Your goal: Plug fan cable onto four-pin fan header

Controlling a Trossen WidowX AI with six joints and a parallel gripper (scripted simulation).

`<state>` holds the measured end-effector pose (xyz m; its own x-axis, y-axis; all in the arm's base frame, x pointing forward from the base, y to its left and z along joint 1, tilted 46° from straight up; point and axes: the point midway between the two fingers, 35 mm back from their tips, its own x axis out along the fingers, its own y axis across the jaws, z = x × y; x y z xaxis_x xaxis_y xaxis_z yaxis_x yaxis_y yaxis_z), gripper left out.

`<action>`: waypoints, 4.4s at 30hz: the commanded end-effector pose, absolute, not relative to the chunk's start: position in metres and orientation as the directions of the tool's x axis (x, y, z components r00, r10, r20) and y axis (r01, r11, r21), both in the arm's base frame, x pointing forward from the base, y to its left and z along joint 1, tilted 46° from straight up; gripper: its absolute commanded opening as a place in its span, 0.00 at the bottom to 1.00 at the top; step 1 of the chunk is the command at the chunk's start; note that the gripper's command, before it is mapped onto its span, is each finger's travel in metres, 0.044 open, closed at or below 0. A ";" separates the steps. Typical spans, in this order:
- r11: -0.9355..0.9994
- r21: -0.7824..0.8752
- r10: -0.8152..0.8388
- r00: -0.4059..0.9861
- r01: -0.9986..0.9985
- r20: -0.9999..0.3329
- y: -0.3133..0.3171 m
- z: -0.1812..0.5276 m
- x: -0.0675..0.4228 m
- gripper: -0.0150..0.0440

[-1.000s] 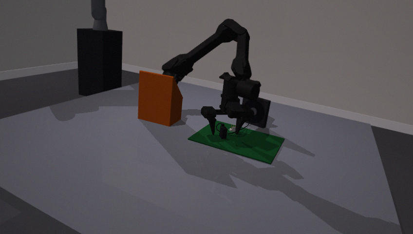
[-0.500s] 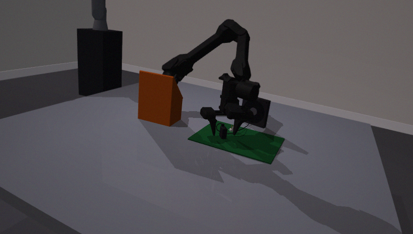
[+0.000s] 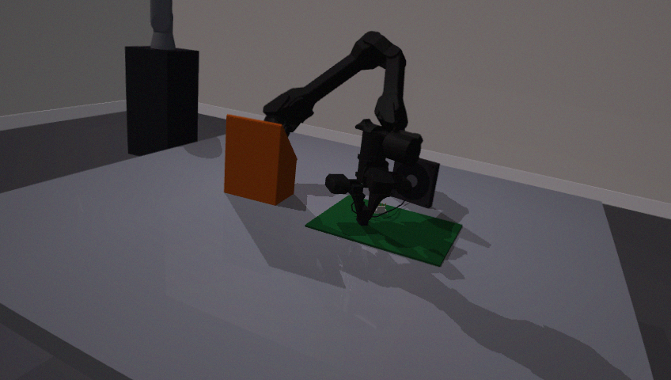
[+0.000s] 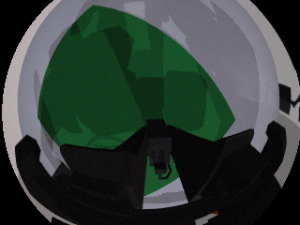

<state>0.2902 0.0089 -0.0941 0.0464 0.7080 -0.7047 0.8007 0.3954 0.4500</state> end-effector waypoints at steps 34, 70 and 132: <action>-0.111 -0.050 0.708 0.043 0.993 -0.705 0.002 -0.030 0.298 0.25; -0.625 -0.611 0.715 0.042 0.486 -0.698 0.043 0.009 0.302 0.25; -0.629 -0.617 0.716 0.041 0.473 -0.697 0.055 -0.009 0.294 0.25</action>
<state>0.2943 0.0543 -0.0078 0.0442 0.7116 -0.7012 0.4820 -0.6299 -0.6090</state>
